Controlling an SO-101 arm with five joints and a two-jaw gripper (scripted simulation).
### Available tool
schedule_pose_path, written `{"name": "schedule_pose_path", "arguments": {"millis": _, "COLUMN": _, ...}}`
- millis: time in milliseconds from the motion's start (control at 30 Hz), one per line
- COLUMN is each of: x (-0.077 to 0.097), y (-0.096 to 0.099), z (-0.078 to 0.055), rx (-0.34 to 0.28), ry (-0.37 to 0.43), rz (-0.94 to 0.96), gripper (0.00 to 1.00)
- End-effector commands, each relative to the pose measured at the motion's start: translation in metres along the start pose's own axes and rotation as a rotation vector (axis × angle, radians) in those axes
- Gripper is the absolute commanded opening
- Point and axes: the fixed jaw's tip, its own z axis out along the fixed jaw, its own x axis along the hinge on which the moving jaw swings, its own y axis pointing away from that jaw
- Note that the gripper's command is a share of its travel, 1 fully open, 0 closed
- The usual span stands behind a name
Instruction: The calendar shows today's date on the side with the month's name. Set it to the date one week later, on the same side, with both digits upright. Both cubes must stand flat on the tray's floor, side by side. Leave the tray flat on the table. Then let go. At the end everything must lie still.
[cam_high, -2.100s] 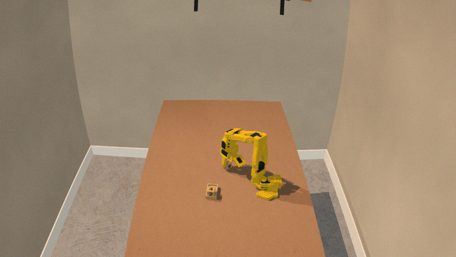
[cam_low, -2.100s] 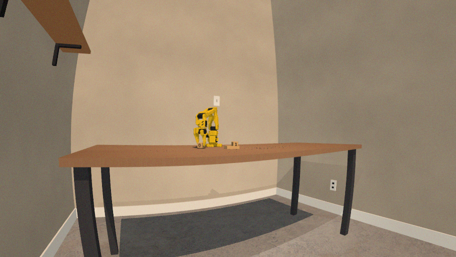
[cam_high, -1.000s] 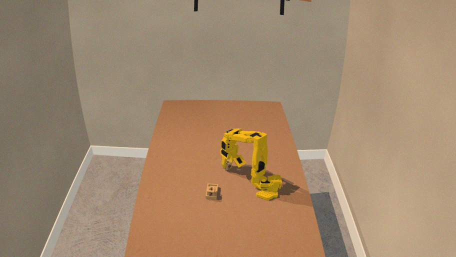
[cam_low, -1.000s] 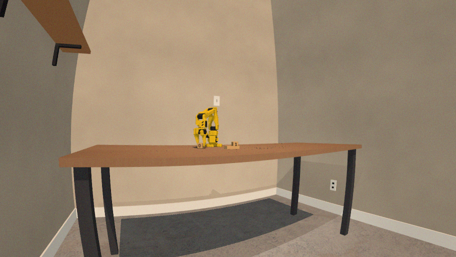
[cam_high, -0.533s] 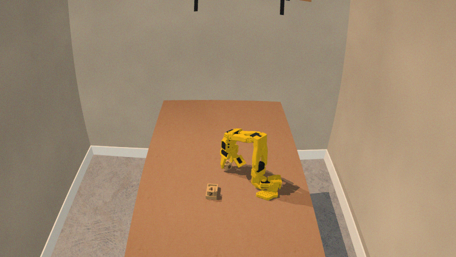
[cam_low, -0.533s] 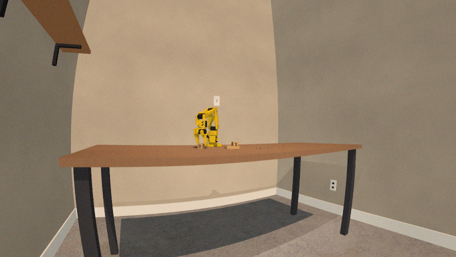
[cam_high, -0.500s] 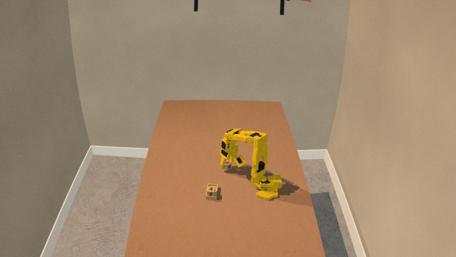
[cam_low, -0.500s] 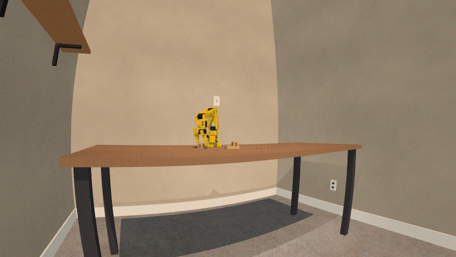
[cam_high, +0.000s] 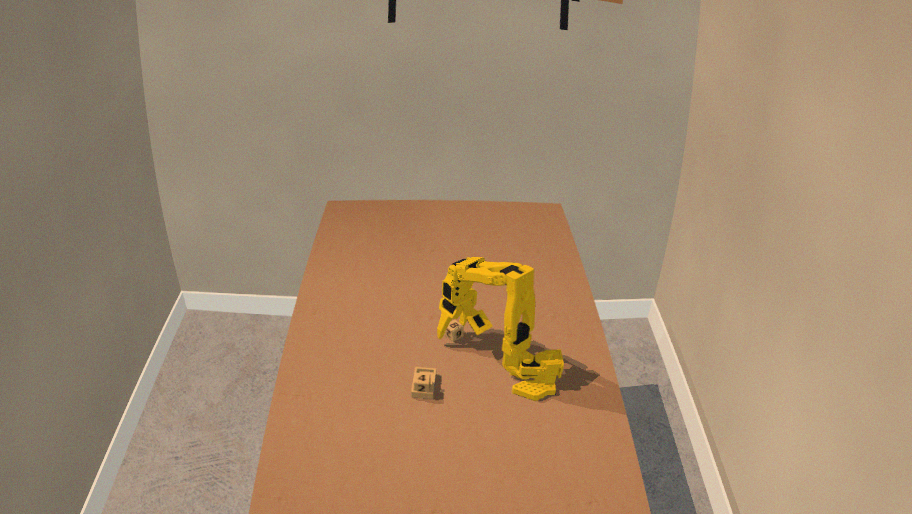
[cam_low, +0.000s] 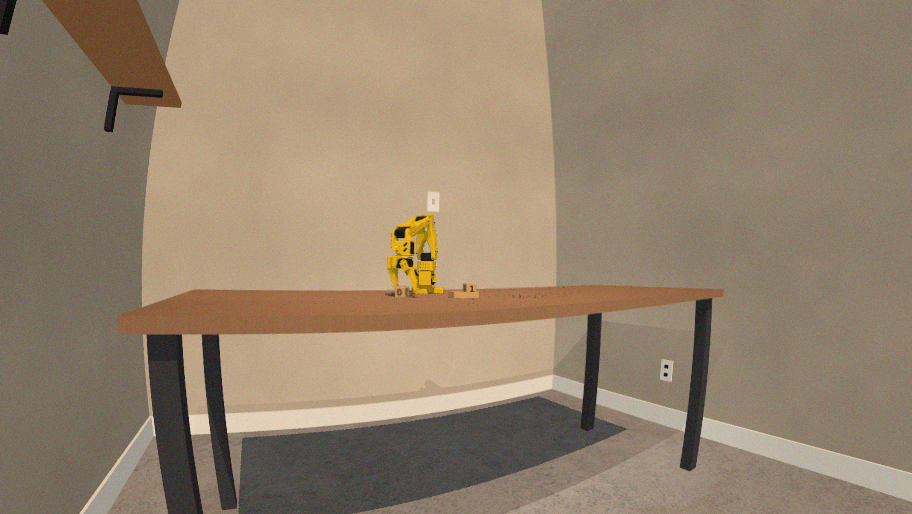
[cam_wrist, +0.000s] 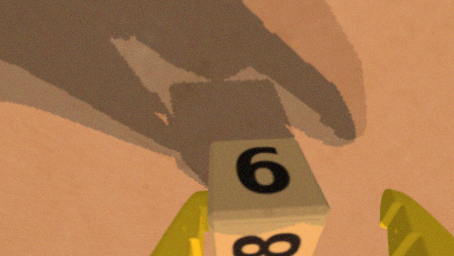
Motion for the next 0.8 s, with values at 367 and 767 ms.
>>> {"name": "schedule_pose_path", "arguments": {"millis": 367, "x": 0.005, "y": 0.002, "z": -0.024, "rx": 0.001, "ry": 0.022, "rz": -0.001, "gripper": 0.36}}
{"name": "schedule_pose_path", "arguments": {"millis": 767, "x": 0.003, "y": 0.002, "z": -0.057, "rx": 0.001, "ry": 0.022, "rz": -0.001, "gripper": 0.36}}
